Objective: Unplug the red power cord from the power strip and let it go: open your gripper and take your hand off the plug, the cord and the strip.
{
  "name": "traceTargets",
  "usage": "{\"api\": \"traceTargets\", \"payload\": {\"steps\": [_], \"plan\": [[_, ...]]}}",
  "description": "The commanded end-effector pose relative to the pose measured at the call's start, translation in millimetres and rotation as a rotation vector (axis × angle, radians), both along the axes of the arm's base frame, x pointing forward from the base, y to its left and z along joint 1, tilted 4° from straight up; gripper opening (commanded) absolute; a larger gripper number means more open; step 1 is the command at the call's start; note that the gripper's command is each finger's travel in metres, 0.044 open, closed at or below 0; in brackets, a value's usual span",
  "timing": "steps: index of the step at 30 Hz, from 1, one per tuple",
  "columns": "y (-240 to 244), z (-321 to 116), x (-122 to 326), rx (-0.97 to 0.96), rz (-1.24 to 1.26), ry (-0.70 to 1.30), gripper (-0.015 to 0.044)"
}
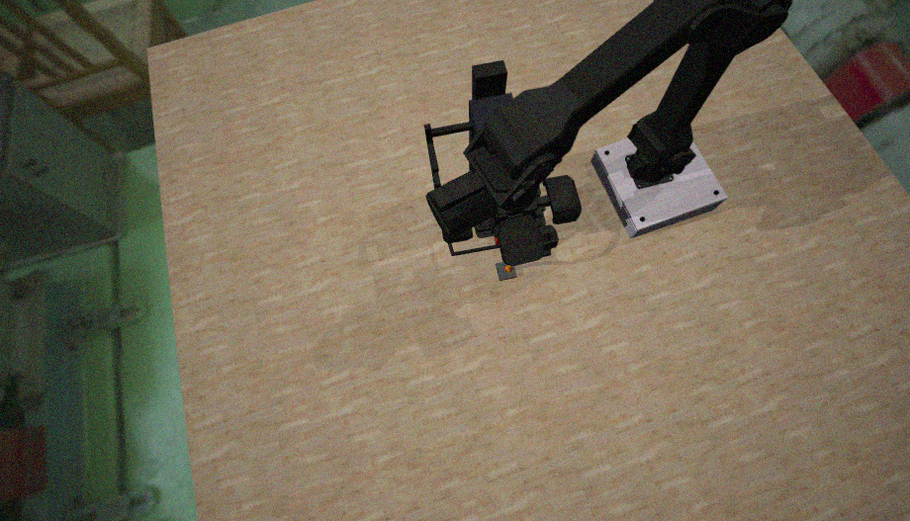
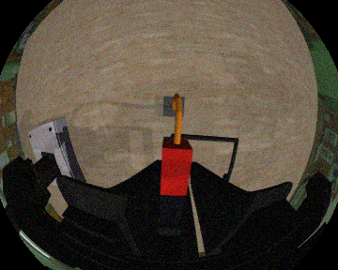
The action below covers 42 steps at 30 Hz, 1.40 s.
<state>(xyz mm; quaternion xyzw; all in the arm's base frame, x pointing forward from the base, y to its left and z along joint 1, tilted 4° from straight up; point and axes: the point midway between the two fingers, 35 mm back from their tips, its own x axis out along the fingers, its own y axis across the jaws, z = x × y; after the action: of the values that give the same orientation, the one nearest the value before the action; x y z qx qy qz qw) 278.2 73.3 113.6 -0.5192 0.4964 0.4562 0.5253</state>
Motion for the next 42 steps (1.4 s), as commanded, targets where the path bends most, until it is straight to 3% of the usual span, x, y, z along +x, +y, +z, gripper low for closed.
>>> {"api": "traceTargets", "payload": {"steps": [1,14,27,31,35,42], "plan": [[22,2,2,0.041,0.025,-0.004,0.0],[43,3,1,0.044,0.027,-0.002,0.0],[25,1,2,0.044,0.029,0.0,0.0341],[47,6,3,0.046,0.029,0.0,0.044],[83,13,2,0.05,0.029,0.0,0.044],[85,14,1,0.05,0.029,0.0,0.044]]}}
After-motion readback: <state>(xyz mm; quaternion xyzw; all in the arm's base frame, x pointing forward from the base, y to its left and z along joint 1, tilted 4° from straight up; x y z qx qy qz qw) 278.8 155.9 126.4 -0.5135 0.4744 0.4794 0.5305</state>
